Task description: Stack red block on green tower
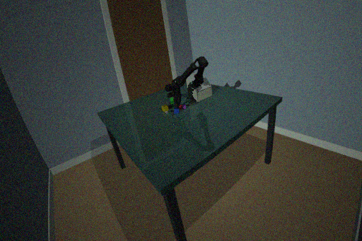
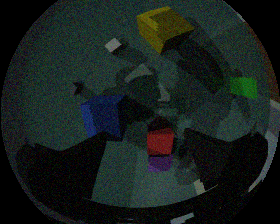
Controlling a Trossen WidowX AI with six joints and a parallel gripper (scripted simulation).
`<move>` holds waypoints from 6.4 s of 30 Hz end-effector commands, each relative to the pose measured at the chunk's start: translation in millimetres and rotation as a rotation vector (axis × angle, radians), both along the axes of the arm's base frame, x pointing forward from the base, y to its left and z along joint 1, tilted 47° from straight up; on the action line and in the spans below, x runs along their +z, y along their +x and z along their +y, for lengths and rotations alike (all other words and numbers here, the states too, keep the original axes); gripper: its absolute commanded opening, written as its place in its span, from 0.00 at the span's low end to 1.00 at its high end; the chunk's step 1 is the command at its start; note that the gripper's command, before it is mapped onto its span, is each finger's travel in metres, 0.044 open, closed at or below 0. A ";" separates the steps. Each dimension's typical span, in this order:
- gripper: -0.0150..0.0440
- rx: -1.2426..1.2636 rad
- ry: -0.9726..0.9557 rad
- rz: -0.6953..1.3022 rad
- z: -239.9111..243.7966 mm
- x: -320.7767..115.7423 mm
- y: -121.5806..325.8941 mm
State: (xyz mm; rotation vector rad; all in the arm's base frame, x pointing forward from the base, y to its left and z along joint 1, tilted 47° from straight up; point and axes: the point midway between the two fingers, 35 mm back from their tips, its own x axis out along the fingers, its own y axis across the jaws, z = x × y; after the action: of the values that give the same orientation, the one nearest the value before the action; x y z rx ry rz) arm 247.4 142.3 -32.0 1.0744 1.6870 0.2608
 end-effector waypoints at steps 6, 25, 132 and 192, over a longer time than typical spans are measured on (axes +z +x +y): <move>1.00 0.058 -0.038 0.052 13.2 -14.4 -19.2; 1.00 0.000 -0.003 -0.002 -43.6 40.5 7.0; 0.25 0.058 -0.043 0.050 -57.9 51.6 -7.9; 0.25 0.058 -0.052 0.047 -175.4 -81.0 -15.8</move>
State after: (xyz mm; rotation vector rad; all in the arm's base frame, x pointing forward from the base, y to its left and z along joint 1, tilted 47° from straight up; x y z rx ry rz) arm 233.0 -36.5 -110.3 0.9929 1.7610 0.2333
